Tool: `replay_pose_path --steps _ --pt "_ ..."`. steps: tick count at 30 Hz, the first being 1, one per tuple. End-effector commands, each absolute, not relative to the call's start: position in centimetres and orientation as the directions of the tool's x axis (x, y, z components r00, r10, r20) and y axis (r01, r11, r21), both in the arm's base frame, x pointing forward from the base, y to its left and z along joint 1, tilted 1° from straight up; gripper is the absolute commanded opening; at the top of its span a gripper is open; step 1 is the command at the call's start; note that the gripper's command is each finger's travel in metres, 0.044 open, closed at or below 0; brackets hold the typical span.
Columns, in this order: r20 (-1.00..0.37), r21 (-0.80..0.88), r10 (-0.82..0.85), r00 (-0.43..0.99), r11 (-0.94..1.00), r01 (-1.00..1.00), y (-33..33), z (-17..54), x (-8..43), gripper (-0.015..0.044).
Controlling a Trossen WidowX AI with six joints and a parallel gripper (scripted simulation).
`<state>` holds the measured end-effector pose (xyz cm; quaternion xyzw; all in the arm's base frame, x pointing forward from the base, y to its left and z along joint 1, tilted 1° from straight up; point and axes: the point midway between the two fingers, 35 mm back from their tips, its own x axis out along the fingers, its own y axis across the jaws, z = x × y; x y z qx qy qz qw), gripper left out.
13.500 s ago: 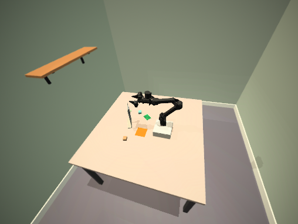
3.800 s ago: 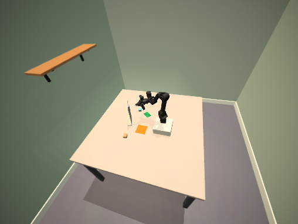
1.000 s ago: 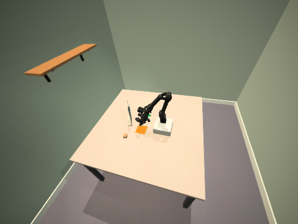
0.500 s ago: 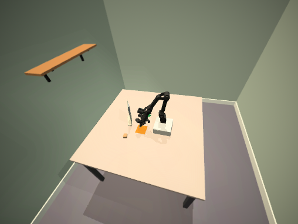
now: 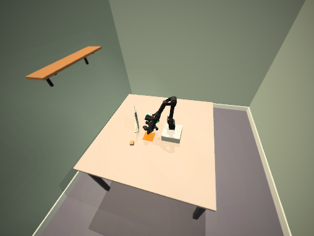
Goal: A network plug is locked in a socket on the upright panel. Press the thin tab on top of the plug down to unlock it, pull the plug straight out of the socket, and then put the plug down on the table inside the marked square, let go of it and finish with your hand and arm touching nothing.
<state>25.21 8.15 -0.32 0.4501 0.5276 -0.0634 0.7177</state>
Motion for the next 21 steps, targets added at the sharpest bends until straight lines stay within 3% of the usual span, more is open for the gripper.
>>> replay_pose_path --steps 1,21 --pt "-0.817 0.575 0.387 0.427 0.589 0.568 8.1 -0.9 24.9 0.0" --pt "-0.817 0.575 0.389 0.425 0.587 0.57 8.1 -2.6 24.7 0.0"
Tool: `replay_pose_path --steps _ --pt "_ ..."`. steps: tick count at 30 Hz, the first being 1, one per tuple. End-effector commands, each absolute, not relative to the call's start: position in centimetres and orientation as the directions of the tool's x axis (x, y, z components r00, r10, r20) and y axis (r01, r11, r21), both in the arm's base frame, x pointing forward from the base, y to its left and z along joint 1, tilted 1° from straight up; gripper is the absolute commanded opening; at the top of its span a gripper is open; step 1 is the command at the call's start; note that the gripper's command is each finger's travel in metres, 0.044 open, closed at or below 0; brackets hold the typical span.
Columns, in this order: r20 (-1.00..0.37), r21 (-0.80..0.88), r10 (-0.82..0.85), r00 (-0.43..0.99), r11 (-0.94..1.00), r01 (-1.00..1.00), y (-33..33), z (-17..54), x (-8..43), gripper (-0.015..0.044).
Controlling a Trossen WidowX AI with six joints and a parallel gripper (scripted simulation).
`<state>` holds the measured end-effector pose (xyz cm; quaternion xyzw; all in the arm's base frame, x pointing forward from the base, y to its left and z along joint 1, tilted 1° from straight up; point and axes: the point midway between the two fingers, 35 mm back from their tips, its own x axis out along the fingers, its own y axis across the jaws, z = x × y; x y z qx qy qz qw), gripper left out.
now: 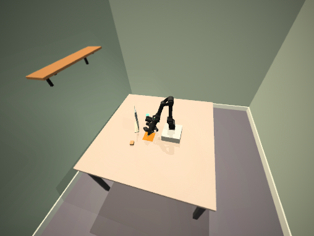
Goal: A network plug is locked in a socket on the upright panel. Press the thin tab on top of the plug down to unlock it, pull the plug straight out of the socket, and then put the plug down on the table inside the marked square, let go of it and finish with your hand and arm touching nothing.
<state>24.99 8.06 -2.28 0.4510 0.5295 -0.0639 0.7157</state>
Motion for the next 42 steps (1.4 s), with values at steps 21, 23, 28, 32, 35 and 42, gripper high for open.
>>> replay_pose_path --steps 21,23,28,32,35,42 --pt "-0.818 0.575 0.386 0.427 0.585 0.571 8.0 -2.7 25.0 0.0131" --pt "-0.818 0.575 0.386 0.427 0.585 0.571 8.0 -2.7 25.0 0.0156" --pt "-0.818 0.575 0.386 0.427 0.585 0.571 8.0 -2.6 25.0 0.0156" --pt "-0.818 0.575 0.386 0.427 0.586 0.571 7.9 -2.4 24.8 0.0156" --pt "-0.818 0.575 0.386 0.427 0.586 0.571 7.8 -2.2 24.8 0.0156" --pt "-0.818 0.575 0.386 0.426 0.586 0.571 7.6 -1.8 24.6 0.0156"
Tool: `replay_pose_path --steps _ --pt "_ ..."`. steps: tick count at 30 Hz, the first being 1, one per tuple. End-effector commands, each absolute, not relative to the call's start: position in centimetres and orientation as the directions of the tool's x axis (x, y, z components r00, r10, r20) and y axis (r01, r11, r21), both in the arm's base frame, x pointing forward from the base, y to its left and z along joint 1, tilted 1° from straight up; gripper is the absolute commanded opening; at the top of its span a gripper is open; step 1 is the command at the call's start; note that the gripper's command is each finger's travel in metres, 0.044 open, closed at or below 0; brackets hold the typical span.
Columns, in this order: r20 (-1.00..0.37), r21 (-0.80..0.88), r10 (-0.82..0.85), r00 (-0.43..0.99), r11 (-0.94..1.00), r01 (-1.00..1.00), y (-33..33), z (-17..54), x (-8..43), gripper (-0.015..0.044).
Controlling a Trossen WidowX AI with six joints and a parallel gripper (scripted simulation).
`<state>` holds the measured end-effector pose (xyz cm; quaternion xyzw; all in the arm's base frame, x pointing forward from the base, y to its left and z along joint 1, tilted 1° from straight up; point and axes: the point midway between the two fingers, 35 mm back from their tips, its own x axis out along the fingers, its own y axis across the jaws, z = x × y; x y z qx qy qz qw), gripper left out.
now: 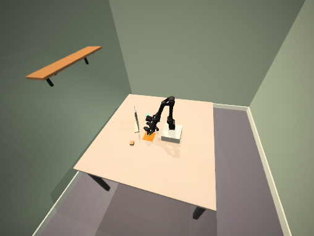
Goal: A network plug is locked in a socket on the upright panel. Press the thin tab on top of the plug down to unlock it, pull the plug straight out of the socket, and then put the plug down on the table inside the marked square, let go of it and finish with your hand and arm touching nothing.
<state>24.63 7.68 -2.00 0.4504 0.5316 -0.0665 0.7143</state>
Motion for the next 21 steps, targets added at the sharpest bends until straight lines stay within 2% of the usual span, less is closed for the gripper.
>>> replay_pose_path --steps 1,21 --pt "-0.818 0.575 0.386 0.426 0.586 0.571 7.6 -1.7 24.5 0.0156" --pt "-0.818 0.574 0.387 0.425 0.587 0.57 7.1 -0.6 23.9 0.0156"
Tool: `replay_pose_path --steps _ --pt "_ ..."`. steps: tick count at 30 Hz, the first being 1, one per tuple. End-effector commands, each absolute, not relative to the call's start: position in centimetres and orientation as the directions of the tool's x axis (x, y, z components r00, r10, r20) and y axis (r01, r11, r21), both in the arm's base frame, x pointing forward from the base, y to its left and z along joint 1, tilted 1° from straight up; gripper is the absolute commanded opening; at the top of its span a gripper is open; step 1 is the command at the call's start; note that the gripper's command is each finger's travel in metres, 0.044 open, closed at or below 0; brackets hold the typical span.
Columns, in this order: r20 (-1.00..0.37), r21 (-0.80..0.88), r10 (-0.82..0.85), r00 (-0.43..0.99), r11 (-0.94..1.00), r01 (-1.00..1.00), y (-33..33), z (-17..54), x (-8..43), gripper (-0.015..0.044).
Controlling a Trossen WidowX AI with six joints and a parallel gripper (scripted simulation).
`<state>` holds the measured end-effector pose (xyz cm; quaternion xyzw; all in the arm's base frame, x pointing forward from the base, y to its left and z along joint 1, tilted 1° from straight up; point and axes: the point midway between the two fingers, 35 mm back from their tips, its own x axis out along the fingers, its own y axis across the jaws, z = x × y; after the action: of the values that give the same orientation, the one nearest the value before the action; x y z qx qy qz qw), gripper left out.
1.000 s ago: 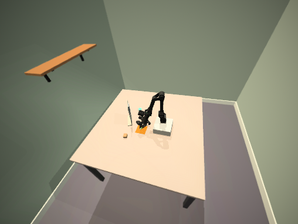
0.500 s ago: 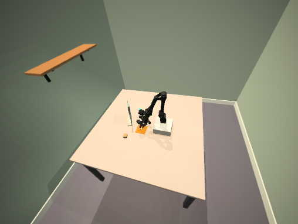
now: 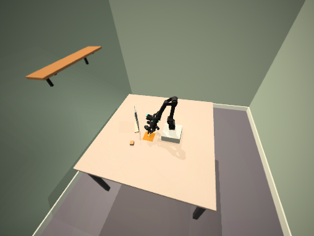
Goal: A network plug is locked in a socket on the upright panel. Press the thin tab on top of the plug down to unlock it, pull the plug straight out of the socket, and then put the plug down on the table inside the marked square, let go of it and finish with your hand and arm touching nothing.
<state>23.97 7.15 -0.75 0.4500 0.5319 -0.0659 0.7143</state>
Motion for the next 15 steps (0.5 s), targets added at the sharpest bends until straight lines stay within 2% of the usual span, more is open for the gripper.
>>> replay_pose_path --steps 1,15 --pt "-0.818 0.574 0.387 0.425 0.587 0.57 7.1 -0.5 23.9 0.0156" --pt "-0.818 0.575 0.387 0.426 0.587 0.57 7.1 1.3 24.2 0.0156"
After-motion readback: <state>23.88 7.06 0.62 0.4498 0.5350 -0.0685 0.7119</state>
